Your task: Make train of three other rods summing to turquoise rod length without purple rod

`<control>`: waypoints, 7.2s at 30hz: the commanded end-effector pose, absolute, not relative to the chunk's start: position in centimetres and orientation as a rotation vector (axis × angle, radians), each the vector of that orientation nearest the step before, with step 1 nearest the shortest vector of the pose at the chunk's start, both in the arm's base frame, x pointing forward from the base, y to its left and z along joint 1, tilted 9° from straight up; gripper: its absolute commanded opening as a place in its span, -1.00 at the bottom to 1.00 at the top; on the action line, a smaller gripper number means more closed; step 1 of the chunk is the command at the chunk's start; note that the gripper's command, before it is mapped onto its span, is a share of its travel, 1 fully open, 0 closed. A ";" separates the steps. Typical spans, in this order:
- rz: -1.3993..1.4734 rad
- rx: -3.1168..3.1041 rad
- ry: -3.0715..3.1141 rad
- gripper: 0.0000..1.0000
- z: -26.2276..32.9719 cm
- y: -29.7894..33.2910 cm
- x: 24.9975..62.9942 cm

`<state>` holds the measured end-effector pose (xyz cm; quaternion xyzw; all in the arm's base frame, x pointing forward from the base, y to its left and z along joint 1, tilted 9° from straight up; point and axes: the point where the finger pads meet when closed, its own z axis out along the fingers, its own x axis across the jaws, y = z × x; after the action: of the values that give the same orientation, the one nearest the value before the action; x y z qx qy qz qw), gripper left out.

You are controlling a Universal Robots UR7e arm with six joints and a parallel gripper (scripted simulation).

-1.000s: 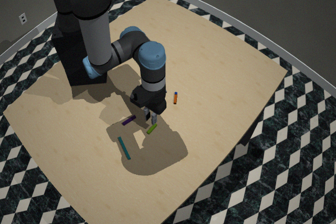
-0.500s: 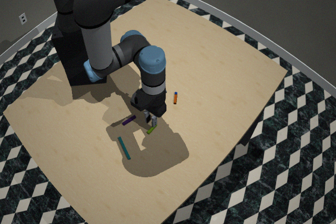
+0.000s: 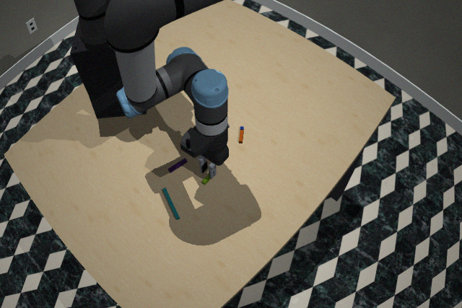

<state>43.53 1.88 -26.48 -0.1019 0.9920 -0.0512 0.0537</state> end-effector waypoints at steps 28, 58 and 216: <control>-0.156 -0.309 3.010 0.07 -27.2 1.8 43.8; -0.156 -0.309 3.009 0.07 -27.2 1.8 43.9; -0.154 -0.312 3.012 -0.52 -26.7 1.9 43.6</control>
<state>43.85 1.67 -28.16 -0.1019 0.9920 -0.0514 0.0544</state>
